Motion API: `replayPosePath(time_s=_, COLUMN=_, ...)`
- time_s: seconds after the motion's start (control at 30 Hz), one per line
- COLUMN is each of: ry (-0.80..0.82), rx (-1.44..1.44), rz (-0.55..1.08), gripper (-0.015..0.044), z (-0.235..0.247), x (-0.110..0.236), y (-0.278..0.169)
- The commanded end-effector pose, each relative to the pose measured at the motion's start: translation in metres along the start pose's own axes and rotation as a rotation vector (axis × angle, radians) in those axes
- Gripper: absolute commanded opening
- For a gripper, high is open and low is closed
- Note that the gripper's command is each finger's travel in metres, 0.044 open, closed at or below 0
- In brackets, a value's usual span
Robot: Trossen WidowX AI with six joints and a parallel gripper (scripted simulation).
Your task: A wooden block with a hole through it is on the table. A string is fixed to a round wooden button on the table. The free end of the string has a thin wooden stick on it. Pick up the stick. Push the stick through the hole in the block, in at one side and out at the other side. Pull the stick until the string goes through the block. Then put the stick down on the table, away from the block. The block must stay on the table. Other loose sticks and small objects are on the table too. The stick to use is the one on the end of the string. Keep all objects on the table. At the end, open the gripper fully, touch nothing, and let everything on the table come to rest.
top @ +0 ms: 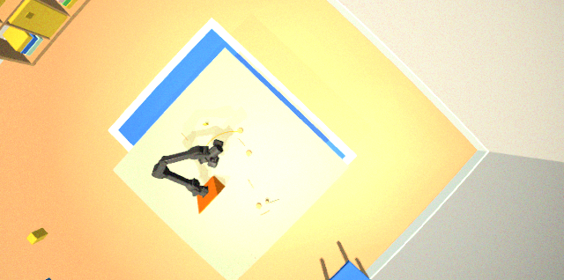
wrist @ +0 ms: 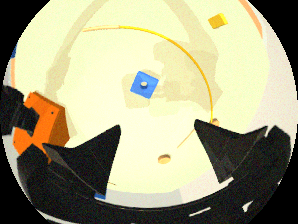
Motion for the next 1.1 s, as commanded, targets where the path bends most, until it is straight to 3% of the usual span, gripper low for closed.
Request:
replayPosePath(time_s=0.0, ry=0.070, rx=0.029, rz=-0.082, gripper=0.0440, z=0.0126, x=-0.0085, y=0.0252)
replayPosePath(time_s=0.53, ry=0.073, rx=-0.036, rz=-0.079, gripper=0.0440, z=0.0125, x=-0.0082, y=0.0253)
replayPosePath(time_s=1.07, ry=0.120, rx=-1.609, rz=-0.004, gripper=0.0440, z=0.0111, x=-0.0004, y=0.0276)
Point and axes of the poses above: the point midway between the two fingers, 35 mm back from their tips, its own x axis back along the fingers, its own z axis across the jaws, y = z × x, the point moved 4 cm from there along x, back along the fingers, and after that the axes turned 4 degrees about -x, right-handed, at the moved point
